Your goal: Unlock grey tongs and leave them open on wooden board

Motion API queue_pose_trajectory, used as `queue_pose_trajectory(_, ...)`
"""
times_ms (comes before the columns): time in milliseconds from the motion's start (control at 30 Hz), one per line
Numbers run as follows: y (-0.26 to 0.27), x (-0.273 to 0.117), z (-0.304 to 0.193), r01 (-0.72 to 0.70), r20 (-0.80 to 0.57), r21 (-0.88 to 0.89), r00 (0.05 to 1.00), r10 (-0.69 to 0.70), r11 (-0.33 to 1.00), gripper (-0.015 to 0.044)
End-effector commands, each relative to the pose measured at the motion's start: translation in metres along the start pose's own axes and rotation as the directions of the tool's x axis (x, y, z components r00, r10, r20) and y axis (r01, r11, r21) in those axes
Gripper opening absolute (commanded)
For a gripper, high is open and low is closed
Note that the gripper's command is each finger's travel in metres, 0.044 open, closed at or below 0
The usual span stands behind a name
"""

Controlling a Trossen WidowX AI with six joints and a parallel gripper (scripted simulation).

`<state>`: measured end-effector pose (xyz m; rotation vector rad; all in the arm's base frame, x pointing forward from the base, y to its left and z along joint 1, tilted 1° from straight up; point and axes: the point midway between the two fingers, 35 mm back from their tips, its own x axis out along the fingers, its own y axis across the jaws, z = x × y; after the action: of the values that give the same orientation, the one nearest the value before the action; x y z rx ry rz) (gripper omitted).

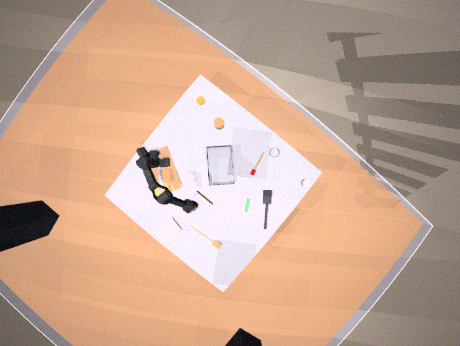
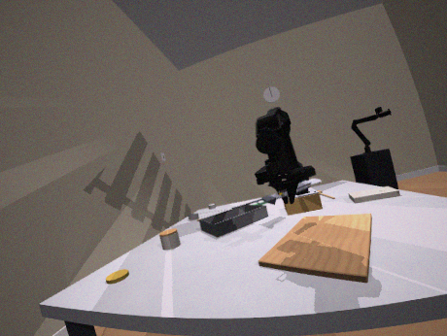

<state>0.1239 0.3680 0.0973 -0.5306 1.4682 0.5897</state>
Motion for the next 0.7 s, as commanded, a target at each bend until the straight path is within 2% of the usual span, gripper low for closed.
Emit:
queue_pose_trajectory(0,0.018,-0.002,-0.013,-0.001,0.008,-0.081,1.0,0.001,0.997,-0.015)
queue_pose_trajectory(300,0.058,-0.002,-0.05,-0.004,0.006,-0.267,1.0,0.006,0.964,-0.015)
queue_pose_trajectory(500,0.059,-0.002,-0.05,-0.003,0.01,-0.272,1.0,0.006,0.962,-0.015)
queue_pose_trajectory(667,0.062,-0.004,-0.049,0.007,0.085,-0.295,0.996,0.019,0.955,-0.015)
